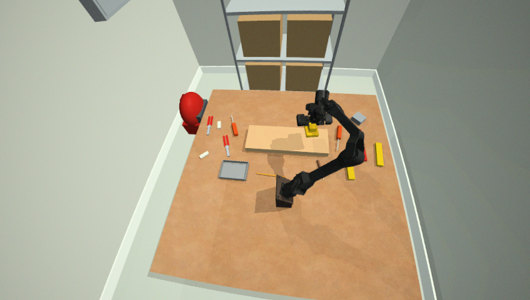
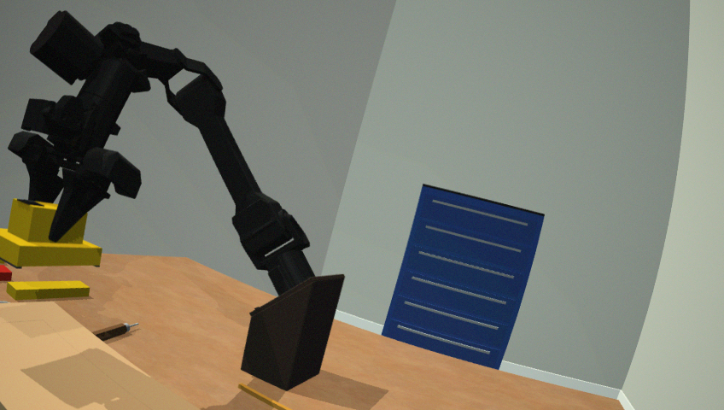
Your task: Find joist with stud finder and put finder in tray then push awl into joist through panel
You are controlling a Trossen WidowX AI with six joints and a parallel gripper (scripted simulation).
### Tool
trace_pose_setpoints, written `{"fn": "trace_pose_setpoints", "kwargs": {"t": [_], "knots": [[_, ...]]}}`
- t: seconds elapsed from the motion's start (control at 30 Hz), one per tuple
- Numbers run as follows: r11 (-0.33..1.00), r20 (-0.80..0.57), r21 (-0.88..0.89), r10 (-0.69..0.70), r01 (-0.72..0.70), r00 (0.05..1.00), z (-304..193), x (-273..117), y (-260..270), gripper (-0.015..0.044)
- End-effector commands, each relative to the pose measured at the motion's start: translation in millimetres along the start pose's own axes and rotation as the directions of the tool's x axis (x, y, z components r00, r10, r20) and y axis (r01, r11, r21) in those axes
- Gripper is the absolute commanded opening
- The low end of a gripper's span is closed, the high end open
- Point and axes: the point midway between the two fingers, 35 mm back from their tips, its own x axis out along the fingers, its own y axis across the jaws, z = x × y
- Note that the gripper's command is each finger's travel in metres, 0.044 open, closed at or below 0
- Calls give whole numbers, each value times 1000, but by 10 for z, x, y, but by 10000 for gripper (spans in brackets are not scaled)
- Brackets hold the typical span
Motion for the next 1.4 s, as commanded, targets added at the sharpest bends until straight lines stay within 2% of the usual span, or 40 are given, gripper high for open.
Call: {"fn": "trace_pose_setpoints", "kwargs": {"t": [0.0,0.33,0.67,1.0,1.37], "knots": [[992,20,-111,62,-59,998,163,2,463,0],[925,18,-344,178,-161,984,284,-25,1482,0],[799,-21,-555,264,-231,964,142,-90,2482,0],[628,-85,-729,311,-272,947,-243,-146,3390,0],[408,-167,-865,313,-291,935,-898,-143,4206,0]]}}
